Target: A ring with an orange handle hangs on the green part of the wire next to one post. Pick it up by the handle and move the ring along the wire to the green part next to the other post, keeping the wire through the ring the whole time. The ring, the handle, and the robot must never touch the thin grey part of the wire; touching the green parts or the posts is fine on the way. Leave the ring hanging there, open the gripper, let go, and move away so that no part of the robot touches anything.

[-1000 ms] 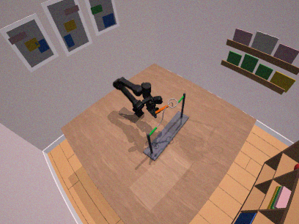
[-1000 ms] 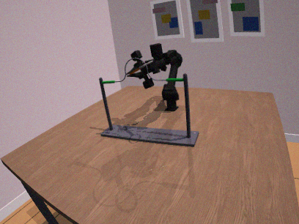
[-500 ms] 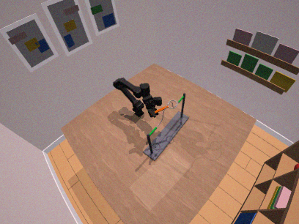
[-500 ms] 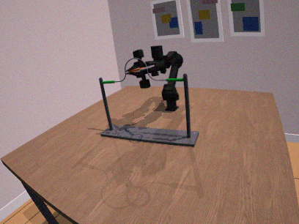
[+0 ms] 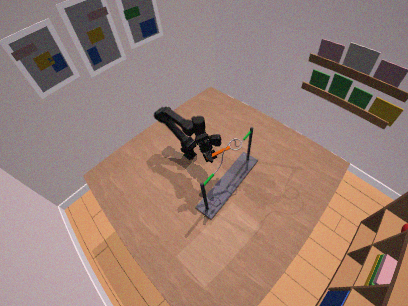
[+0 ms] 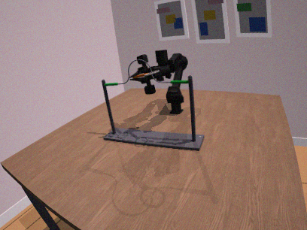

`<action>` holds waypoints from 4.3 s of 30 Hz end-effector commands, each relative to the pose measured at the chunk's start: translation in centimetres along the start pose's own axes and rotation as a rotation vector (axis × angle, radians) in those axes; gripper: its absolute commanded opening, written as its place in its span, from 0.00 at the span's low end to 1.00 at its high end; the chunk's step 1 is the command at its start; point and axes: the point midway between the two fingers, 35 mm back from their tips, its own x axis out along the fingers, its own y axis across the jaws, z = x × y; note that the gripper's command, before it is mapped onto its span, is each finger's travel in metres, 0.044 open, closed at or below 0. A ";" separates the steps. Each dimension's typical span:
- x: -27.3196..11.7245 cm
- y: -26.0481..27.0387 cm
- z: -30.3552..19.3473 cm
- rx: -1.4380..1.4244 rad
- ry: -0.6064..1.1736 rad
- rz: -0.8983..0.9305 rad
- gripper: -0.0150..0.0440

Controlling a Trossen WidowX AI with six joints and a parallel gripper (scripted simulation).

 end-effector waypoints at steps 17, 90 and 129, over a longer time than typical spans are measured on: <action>-1.4 6.3 0.8 0.321 0.043 0.214 0.00; -9.4 15.9 13.0 1.168 0.070 0.685 0.00; -10.5 18.2 14.3 1.170 0.069 0.684 0.00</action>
